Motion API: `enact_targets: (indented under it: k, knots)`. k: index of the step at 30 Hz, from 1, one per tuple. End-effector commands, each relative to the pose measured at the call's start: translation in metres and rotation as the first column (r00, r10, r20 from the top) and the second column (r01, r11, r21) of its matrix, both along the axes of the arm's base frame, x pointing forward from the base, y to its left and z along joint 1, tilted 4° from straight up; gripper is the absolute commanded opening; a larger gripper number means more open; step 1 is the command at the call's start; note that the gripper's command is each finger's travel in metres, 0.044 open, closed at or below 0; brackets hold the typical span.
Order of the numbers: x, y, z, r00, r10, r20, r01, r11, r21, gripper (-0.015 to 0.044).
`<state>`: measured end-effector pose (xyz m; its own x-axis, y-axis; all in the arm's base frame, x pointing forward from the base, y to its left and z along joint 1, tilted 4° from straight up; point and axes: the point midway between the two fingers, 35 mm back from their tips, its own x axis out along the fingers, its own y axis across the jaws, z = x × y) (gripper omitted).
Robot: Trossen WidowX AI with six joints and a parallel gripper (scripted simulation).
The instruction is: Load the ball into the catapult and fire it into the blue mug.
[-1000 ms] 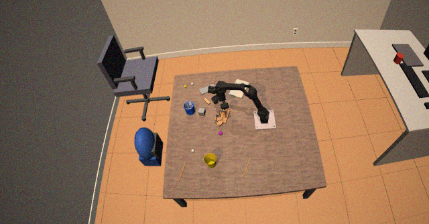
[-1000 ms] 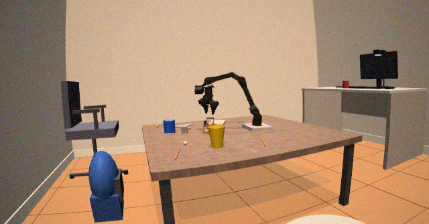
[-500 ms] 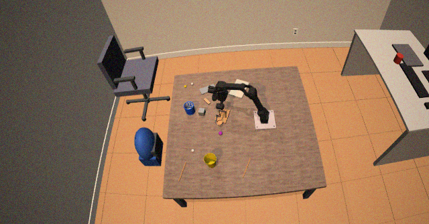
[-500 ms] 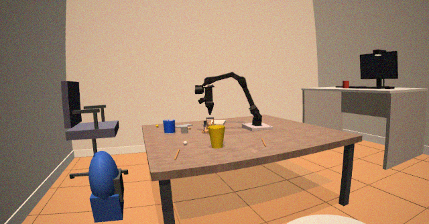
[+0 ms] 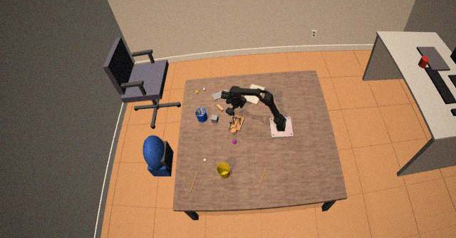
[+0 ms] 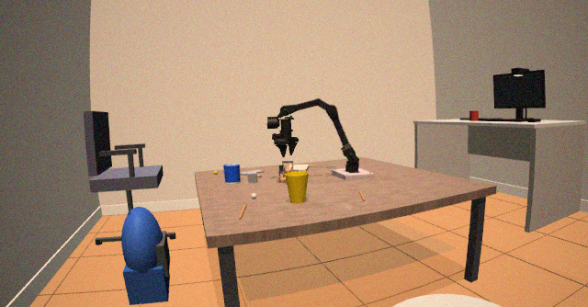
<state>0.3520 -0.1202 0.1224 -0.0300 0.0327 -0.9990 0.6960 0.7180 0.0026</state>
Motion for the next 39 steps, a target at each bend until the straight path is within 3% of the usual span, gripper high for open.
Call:
enact_targets:
  k: [1,12,24,31,36,39]
  knots:
    - [-0.001,0.000,0.000,0.993,-0.115,-0.004,0.115,0.993,-0.005,0.0440]
    - [-0.001,0.000,0.001,0.880,-0.475,-0.011,0.475,0.880,-0.019,0.0440]
    - [-0.002,0.000,0.002,0.614,-0.789,-0.012,0.788,0.614,-0.037,0.0440]
    - [-0.002,0.000,0.000,0.540,-0.842,-0.011,0.841,0.540,-0.040,0.0440]
    - [-0.003,0.001,-0.043,0.434,-0.901,-0.010,0.900,0.434,-0.046,0.0440]
    - [-0.003,0.001,-0.045,0.429,-0.903,-0.010,0.902,0.429,-0.046,0.0440]
